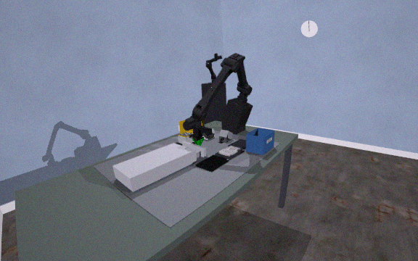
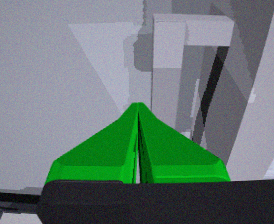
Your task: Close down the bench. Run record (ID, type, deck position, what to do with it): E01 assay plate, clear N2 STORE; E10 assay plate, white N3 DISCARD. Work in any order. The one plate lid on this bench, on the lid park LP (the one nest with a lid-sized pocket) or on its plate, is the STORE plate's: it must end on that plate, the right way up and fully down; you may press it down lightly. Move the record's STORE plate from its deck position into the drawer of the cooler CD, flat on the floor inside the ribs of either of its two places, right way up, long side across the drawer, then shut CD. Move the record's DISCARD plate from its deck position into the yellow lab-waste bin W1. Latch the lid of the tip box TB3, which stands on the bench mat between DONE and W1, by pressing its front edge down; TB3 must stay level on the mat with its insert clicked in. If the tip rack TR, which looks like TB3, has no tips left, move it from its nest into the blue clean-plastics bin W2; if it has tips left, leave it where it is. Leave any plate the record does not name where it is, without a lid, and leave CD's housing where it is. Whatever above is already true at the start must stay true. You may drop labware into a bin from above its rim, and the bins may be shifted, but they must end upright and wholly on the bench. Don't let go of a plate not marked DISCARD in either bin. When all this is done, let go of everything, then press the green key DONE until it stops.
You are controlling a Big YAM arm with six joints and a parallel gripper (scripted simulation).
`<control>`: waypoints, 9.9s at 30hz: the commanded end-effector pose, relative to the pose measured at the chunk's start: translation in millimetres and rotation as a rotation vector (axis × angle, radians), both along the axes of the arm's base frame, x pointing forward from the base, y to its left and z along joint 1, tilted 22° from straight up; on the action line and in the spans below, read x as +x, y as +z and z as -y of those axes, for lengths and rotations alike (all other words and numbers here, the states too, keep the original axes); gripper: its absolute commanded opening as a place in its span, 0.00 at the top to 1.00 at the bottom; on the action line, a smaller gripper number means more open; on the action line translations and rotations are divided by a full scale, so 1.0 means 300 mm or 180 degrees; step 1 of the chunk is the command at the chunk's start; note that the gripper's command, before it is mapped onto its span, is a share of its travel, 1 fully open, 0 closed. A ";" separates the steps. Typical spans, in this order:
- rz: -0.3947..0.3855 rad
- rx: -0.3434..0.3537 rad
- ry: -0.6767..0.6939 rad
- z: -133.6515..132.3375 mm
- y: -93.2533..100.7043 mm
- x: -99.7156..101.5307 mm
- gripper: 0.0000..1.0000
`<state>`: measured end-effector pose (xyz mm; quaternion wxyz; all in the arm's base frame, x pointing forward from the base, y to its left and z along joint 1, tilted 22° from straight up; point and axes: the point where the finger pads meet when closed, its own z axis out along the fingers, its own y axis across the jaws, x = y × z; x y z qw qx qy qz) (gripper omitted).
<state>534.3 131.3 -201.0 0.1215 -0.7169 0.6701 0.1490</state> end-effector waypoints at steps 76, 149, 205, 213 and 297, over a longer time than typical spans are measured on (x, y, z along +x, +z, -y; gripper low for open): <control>0.0189 0.0028 -0.0051 0.025 0.034 0.235 1.00; 0.0246 0.0034 -0.0049 0.013 0.096 0.302 1.00; 0.0232 0.0037 -0.0015 -0.015 0.092 0.091 1.00; 0.0271 0.0042 -0.0016 -0.017 0.102 0.113 1.00; 0.0234 0.0029 -0.0020 0.080 0.231 0.092 1.00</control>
